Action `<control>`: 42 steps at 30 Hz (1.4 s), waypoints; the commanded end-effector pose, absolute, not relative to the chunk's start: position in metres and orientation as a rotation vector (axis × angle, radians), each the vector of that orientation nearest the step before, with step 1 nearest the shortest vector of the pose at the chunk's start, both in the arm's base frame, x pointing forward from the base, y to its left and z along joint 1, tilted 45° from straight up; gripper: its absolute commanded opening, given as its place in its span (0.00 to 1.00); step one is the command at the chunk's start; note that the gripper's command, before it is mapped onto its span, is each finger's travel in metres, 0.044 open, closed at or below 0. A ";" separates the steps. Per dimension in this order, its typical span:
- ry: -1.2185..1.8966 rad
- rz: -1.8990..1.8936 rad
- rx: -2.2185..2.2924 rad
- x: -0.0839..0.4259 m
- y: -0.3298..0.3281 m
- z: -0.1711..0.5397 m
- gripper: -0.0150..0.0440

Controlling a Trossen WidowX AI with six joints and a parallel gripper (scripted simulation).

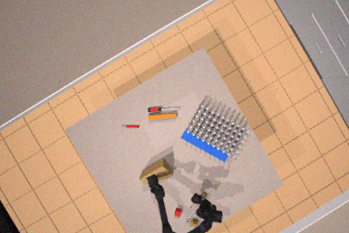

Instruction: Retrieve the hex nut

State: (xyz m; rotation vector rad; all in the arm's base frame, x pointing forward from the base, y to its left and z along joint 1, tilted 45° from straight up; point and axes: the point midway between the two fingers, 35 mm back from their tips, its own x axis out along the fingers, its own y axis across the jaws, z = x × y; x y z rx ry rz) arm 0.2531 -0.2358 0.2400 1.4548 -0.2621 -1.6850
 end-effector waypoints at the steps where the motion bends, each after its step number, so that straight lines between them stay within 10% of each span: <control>1: -0.227 -1.686 1.420 0.252 -0.235 0.242 0.25; 42: 0.561 -1.444 0.653 0.256 -0.242 0.233 0.25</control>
